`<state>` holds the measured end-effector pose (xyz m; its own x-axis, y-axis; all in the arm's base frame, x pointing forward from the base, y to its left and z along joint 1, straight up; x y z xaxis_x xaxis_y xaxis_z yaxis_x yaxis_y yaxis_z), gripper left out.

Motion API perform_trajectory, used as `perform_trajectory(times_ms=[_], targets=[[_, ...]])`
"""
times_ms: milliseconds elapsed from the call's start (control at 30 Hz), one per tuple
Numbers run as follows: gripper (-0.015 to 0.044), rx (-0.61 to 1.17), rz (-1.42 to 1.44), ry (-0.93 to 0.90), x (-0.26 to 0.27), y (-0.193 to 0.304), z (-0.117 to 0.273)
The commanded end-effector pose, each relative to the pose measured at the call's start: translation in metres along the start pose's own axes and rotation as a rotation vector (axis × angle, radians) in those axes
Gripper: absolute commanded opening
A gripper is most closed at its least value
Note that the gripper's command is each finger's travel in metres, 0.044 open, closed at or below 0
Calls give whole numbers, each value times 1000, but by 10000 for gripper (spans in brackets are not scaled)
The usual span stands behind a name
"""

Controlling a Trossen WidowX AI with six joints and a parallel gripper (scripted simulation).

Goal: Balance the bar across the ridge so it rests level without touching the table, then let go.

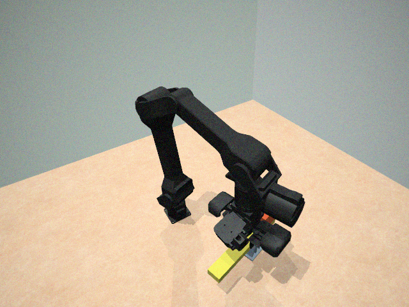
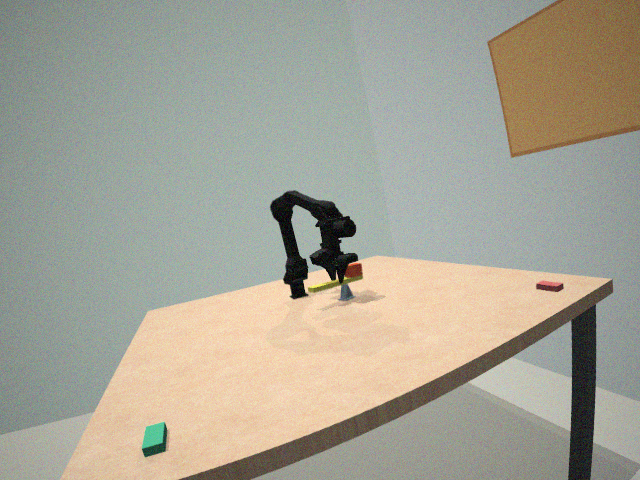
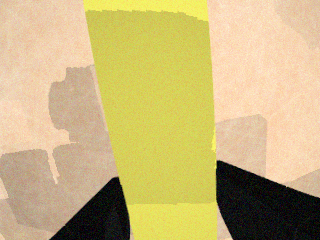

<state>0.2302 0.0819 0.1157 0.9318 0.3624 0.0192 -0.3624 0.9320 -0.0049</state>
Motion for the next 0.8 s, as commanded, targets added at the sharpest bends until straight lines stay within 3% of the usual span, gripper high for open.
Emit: perform_trajectory(times_ms=[0, 767], targets=[[0, 4, 2, -1, 0, 1, -1], [0, 4, 2, -1, 0, 1, -3]])
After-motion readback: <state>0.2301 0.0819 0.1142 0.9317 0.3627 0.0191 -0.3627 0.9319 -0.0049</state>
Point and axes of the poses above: the point midway between the two fingers, 35 mm back from their tips, its own z axis back along the fingers, its own x axis across the jaws, y = z × x, the point moved 1 cm from there along z, back along the fingers, and after that the axes turned 5 degrees about z, right-handed, at the moved point
